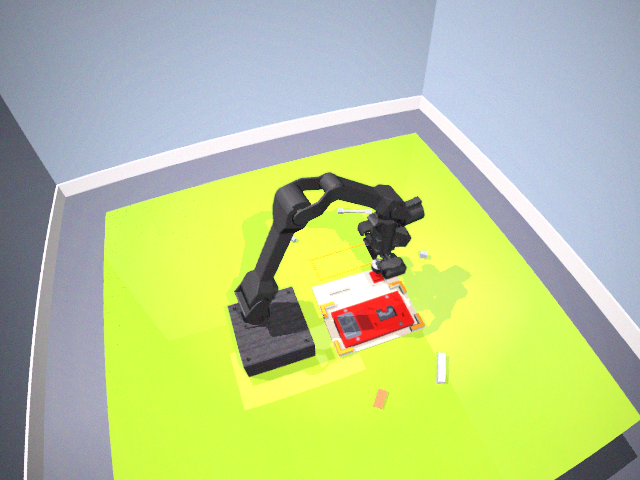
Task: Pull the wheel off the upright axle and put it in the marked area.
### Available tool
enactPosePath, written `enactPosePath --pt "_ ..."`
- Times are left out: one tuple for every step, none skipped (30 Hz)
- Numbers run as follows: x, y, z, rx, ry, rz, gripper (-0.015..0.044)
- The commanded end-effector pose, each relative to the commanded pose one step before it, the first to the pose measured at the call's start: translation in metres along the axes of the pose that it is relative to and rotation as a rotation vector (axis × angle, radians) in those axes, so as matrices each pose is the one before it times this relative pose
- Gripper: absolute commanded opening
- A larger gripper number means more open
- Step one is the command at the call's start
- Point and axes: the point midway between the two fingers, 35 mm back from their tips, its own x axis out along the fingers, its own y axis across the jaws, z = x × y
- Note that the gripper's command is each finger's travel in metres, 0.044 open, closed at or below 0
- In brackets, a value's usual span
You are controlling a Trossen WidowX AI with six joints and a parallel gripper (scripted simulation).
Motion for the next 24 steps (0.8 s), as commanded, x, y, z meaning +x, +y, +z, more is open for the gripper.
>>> enactPosePath --pt "-0.00343 -0.00002 -0.00022 -0.0006 -0.00214 -0.00137 0.0" --pt "-0.00033 0.0 0.0 0.0 -0.00006 -0.00003 0.0" --pt "-0.00033 0.0 0.0 0.0 -0.00006 -0.00003 0.0" --pt "-0.00033 0.0 0.0 0.0 -0.00006 -0.00003 0.0" --pt "-0.00033 0.0 0.0 0.0 -0.00006 -0.00003 0.0" --pt "-0.00033 0.0 0.0 0.0 -0.00006 -0.00003 0.0" --pt "-0.00033 0.0 0.0 0.0 -0.00006 -0.00003 0.0" --pt "-0.00033 0.0 0.0 0.0 -0.00006 -0.00003 0.0" --pt "-0.00033 0.0 -0.00001 0.0 -0.00006 -0.00003 0.0" --pt "-0.00033 0.0 -0.00001 0.0 -0.00006 -0.00003 0.0" --pt "-0.00033 0.0 -0.00001 0.0 -0.00006 -0.00003 0.0" --pt "-0.00033 0.0 -0.00001 0.0 -0.00006 -0.00003 0.0" --pt "-0.00033 0.0 -0.00001 0.0 -0.00006 -0.00003 0.0" --pt "-0.00033 0.0 -0.00001 0.0 -0.00006 -0.00003 0.0" --pt "-0.00033 0.0 -0.00001 0.0 -0.00006 -0.00003 0.0" --pt "-0.00033 0.0 -0.00001 0.0 -0.00006 -0.00003 0.0" --pt "-0.00033 0.0 -0.00001 0.0 -0.00006 -0.00003 0.0" --pt "-0.00033 0.0 -0.00001 0.0 -0.00006 -0.00003 0.0" --pt "-0.00033 0.0 -0.00001 0.0 -0.00006 -0.00003 0.0" --pt "-0.00033 0.0 -0.00001 0.0 -0.00006 -0.00003 0.0" --pt "-0.00033 0.0 -0.00001 0.0 -0.00006 -0.00003 0.0" --pt "-0.00033 0.0 -0.00001 0.0 -0.00006 -0.00003 0.0" --pt "-0.00033 0.0 -0.00001 0.0 -0.00006 -0.00003 0.0" --pt "-0.00033 0.0 -0.00001 0.0 -0.00006 -0.00003 0.0"
